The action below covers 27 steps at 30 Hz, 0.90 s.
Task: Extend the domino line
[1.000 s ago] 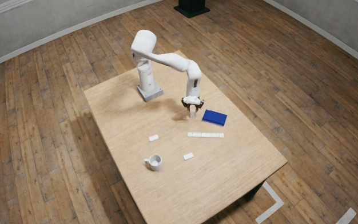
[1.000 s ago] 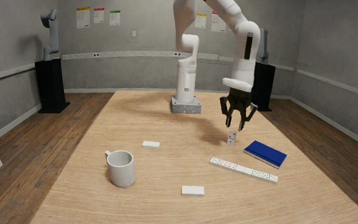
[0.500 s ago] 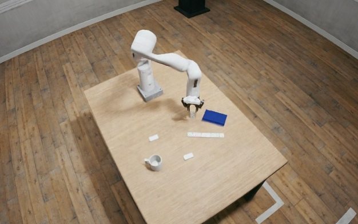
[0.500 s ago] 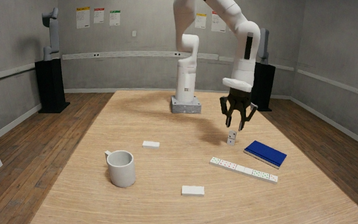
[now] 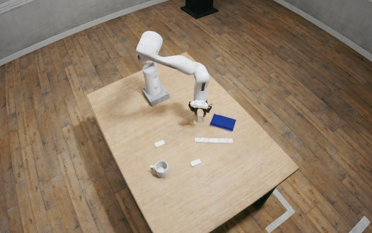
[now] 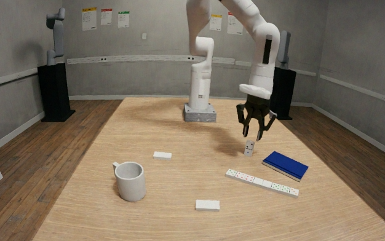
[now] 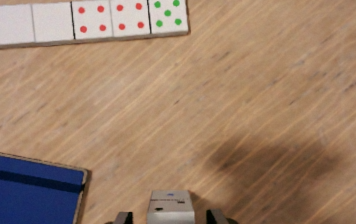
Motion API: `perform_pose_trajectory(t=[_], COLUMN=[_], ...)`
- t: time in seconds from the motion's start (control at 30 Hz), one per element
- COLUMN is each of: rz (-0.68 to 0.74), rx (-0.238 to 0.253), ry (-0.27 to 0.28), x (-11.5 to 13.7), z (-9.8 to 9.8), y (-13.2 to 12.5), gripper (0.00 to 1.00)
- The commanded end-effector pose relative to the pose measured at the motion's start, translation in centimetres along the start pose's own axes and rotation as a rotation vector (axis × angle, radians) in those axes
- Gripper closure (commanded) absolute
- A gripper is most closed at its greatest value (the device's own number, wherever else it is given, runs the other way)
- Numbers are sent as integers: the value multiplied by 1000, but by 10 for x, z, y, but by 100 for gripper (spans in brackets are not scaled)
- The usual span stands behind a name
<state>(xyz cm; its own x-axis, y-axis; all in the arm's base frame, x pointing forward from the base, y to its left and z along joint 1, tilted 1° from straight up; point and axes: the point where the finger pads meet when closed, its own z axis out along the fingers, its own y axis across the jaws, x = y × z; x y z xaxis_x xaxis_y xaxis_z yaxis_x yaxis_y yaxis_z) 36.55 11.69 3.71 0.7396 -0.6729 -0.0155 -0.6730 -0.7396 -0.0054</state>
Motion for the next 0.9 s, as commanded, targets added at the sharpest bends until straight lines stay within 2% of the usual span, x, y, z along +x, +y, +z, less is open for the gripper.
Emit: perform_pose_trajectory(t=[0.0, 0.87], rz=[2, 1], rx=[5, 3], ry=[1, 0], x=[2, 1], z=[1, 15], y=[-2, 0], gripper=[51, 51])
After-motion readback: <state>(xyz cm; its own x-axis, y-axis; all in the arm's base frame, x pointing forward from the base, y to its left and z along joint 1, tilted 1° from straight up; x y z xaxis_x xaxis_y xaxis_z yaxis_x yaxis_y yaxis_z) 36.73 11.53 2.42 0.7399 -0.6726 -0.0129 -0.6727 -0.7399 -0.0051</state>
